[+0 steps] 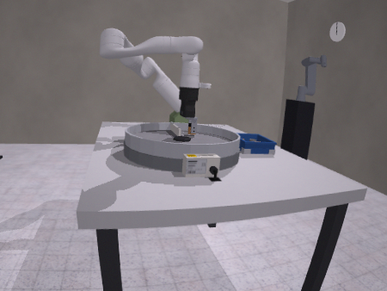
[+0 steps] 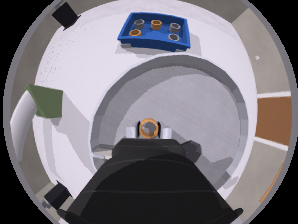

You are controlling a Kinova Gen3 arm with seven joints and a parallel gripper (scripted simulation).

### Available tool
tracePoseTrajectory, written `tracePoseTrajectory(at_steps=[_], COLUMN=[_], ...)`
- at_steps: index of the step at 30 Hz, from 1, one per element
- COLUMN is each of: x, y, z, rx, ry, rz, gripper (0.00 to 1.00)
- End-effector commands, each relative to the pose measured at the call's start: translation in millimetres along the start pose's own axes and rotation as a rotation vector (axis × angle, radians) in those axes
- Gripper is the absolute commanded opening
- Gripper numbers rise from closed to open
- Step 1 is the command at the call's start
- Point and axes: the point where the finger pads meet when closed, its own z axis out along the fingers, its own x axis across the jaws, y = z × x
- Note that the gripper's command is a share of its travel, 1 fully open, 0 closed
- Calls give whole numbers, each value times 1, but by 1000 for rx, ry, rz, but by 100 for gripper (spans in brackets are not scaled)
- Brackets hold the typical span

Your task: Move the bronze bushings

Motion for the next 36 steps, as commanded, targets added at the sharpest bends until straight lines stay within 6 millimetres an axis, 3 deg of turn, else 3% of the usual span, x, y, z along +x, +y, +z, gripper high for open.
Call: tracePoseTrajectory(at_steps=[1,36], x=[-1,-1], y=[0,0], z=[3,7], rx=[2,2], ry=[0,0], rz=[3,4], gripper=[0,0])
